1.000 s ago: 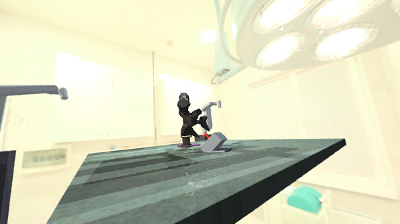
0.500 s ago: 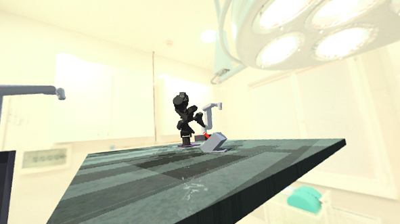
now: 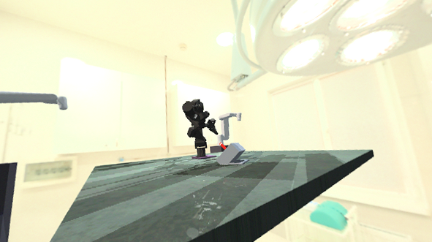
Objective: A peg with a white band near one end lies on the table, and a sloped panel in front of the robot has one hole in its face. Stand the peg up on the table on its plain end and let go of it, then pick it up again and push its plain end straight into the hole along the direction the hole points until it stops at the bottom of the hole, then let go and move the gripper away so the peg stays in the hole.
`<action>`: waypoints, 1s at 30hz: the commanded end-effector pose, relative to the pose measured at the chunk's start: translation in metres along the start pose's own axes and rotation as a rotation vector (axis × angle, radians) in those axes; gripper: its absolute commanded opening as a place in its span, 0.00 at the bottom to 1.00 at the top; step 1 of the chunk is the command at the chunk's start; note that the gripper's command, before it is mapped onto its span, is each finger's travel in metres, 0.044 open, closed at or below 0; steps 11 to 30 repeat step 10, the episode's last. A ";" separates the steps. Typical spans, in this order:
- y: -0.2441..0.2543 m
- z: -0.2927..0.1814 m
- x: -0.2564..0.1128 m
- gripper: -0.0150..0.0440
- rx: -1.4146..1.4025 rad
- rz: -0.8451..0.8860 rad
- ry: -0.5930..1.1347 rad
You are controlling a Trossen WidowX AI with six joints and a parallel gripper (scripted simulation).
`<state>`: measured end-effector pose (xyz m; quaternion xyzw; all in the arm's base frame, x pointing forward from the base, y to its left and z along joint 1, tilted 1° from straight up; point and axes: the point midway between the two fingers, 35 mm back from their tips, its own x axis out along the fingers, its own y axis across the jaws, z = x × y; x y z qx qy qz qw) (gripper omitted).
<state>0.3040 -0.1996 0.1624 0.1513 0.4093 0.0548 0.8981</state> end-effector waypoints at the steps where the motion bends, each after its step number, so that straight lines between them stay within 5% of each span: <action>1: 0.000 0.002 -0.008 1.00 -0.008 -0.003 -0.008; 30: 0.000 0.002 -0.011 1.00 -0.007 -0.003 -0.008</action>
